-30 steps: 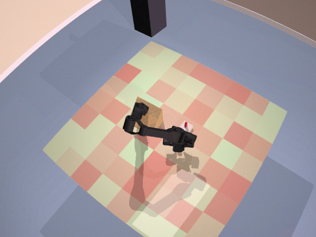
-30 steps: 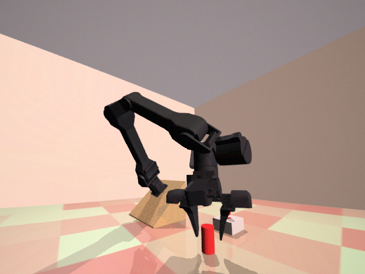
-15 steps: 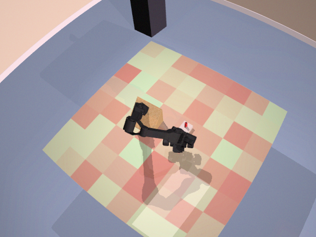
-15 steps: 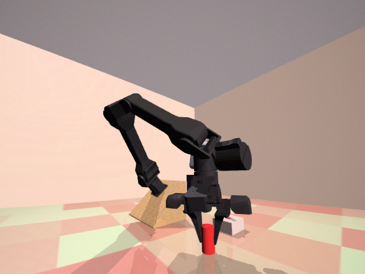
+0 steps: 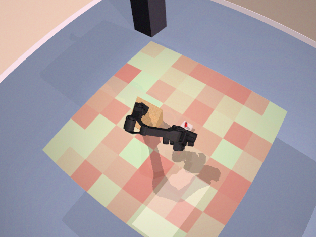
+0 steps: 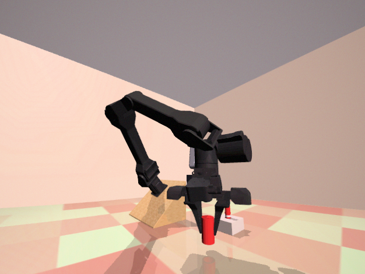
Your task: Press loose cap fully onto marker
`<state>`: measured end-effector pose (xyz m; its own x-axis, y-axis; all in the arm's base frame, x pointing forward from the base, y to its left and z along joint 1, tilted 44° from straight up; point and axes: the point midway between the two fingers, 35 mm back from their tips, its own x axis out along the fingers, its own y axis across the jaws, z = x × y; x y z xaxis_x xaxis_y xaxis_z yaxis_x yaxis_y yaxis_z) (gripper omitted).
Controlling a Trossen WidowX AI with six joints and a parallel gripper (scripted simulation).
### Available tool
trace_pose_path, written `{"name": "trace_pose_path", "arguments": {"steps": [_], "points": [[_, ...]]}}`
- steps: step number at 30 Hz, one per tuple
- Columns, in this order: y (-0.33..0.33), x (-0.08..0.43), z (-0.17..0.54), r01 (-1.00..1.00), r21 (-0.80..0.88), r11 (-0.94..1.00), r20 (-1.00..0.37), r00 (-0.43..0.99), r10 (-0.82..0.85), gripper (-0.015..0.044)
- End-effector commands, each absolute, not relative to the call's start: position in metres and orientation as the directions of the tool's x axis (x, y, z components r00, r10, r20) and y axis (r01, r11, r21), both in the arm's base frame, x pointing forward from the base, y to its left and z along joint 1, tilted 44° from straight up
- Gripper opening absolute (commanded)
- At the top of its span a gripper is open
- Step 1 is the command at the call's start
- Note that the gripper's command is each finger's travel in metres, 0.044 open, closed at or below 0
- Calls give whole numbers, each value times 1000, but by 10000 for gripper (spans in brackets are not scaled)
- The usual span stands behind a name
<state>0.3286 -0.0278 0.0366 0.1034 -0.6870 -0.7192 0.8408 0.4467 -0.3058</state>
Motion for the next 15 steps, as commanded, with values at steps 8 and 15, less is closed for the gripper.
{"name": "trace_pose_path", "arguments": {"steps": [8,15], "points": [[-5,326,63,844,-293,449,-720,115,-685,0],[3,325,67,844,-292,450,-720,115,-684,0]]}}
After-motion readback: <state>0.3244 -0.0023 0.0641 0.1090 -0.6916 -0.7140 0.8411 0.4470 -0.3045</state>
